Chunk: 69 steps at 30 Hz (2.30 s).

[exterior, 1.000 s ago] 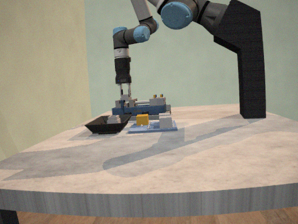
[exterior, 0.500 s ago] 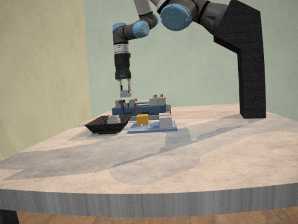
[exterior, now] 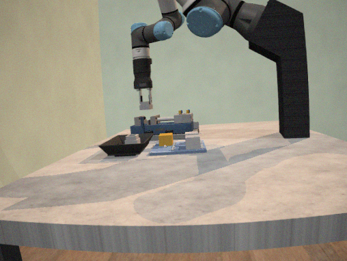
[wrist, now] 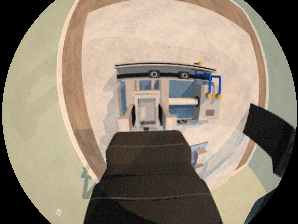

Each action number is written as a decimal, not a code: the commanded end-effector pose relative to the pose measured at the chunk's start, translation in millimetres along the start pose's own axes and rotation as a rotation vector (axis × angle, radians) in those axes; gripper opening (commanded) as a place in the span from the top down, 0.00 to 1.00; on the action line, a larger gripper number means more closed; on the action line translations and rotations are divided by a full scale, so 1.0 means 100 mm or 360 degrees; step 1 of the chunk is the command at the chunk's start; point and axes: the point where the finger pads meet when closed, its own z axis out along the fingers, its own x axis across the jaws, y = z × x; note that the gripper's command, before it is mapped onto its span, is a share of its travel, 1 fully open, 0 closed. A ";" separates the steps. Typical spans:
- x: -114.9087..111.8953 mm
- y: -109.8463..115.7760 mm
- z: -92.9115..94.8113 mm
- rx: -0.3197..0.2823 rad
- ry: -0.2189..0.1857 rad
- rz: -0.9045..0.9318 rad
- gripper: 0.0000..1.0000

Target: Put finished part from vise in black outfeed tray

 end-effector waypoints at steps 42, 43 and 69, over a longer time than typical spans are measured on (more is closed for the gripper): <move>0.01 0.24 -0.01 -0.0001 0.0002 -0.0014 1.00; 0.02 0.26 -0.01 -0.0001 0.0002 -0.0015 1.00; 0.05 0.79 -0.02 -0.0001 0.0001 -0.0042 1.00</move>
